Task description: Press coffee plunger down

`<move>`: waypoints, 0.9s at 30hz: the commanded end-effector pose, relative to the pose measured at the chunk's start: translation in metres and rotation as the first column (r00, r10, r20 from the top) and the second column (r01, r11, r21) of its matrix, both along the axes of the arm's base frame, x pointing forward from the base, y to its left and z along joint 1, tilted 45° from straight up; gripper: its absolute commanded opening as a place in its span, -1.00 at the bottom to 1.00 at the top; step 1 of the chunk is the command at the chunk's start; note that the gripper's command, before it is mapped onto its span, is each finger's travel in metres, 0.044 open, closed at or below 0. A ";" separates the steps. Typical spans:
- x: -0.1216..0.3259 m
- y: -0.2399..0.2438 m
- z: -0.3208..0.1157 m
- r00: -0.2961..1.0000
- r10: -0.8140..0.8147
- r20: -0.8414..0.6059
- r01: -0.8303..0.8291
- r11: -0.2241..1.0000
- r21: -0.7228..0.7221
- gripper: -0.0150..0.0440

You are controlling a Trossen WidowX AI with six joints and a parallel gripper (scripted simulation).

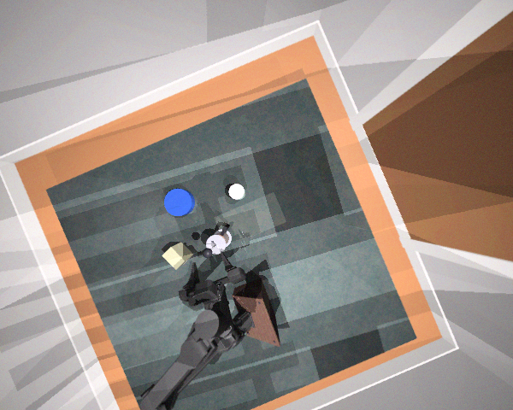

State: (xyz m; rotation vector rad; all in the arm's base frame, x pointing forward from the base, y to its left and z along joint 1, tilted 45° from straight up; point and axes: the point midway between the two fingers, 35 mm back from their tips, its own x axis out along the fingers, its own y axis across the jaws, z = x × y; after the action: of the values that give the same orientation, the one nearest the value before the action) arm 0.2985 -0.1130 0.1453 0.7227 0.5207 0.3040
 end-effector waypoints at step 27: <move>0.017 0.010 -0.007 1.000 -0.004 0.000 0.004 1.000 0.009 -0.06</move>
State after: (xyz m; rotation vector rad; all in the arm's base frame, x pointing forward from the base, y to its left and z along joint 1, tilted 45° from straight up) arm 0.3151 -0.1028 0.1384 0.7283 0.5174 0.3036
